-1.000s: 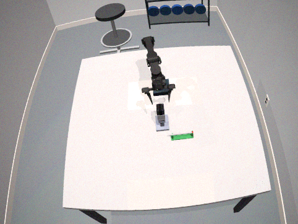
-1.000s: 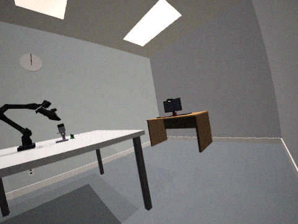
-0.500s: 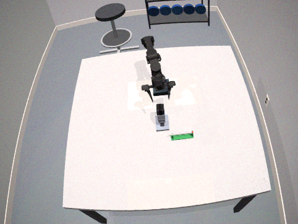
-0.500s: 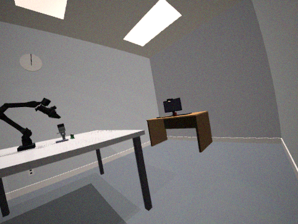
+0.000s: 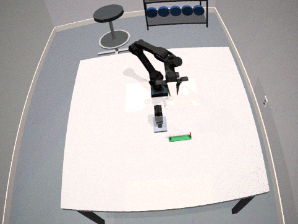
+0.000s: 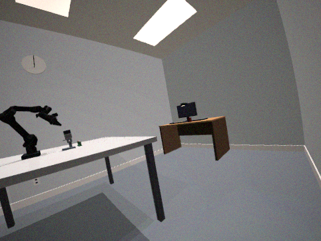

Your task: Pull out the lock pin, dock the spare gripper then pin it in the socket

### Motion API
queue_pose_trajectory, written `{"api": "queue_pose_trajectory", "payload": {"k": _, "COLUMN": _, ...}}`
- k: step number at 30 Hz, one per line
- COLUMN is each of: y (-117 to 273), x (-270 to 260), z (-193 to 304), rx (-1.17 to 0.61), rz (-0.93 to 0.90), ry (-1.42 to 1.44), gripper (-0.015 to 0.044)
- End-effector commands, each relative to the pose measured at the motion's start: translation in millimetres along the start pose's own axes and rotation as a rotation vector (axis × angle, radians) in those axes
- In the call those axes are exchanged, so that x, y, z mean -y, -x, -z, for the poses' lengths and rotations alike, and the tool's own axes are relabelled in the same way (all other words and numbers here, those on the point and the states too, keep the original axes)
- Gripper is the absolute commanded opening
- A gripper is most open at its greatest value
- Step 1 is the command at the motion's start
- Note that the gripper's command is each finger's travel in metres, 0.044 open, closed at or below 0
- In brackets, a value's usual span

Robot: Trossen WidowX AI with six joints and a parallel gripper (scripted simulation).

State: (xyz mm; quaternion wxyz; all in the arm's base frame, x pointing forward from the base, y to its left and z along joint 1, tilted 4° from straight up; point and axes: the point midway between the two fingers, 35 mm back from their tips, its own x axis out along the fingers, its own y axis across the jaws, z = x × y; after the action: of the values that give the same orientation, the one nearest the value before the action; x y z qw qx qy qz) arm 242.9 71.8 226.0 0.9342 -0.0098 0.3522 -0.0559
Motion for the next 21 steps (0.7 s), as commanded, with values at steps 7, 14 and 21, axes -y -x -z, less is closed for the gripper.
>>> {"api": "queue_pose_trajectory", "payload": {"k": 7, "y": 21.5, "x": -15.8, "z": 6.9, "rx": 0.024, "rz": -0.005, "ry": 0.008, "gripper": 0.018}}
{"api": "queue_pose_trajectory", "payload": {"k": 14, "y": -2.6, "x": -26.0, "z": -18.8, "rx": -0.156, "rz": 0.062, "ry": 0.409, "gripper": 0.018}}
{"api": "queue_pose_trajectory", "payload": {"k": 21, "y": -50.7, "x": -33.0, "z": -42.8, "rx": -0.42, "rz": 0.026, "ry": 0.862, "gripper": 0.018}}
